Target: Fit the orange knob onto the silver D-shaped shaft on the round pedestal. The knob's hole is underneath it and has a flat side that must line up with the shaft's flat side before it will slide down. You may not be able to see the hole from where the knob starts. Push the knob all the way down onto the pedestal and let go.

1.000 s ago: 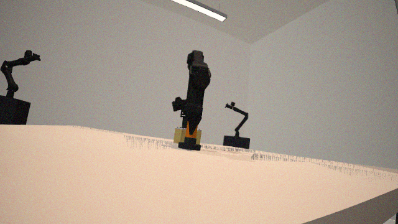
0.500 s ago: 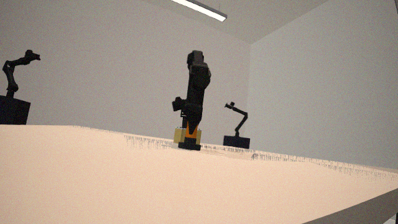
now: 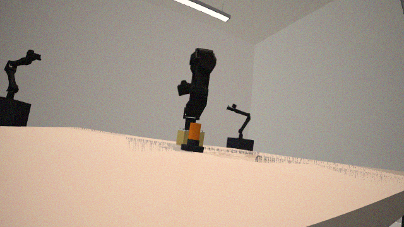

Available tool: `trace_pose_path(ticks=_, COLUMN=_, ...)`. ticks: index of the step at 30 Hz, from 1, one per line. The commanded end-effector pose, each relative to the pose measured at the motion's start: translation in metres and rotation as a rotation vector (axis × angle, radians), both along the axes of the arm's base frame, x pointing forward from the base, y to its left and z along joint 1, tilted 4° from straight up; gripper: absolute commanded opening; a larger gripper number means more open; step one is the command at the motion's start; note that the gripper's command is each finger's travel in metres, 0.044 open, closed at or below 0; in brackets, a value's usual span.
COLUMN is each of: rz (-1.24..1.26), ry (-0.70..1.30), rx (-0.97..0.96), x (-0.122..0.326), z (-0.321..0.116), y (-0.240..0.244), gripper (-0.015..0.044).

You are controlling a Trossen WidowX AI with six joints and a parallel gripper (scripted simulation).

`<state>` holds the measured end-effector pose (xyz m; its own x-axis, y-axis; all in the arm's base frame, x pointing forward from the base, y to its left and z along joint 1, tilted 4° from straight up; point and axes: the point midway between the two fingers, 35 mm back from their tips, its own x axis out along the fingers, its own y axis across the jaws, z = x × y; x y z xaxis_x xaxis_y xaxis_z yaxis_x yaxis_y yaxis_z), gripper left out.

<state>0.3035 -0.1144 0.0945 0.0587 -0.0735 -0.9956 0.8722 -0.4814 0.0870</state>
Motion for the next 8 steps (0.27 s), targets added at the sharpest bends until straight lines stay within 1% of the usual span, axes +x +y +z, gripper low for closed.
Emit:
trace_pose_path(ticks=1, rz=-0.002, ry=-0.011, rx=-0.004, x=-0.0032, z=0.0287, y=0.0028, gripper=0.0440)
trace_pose_path(ticks=8, rz=-0.002, ry=-0.011, rx=-0.004, x=-0.0004, z=0.0290, y=0.0017, gripper=0.0440)
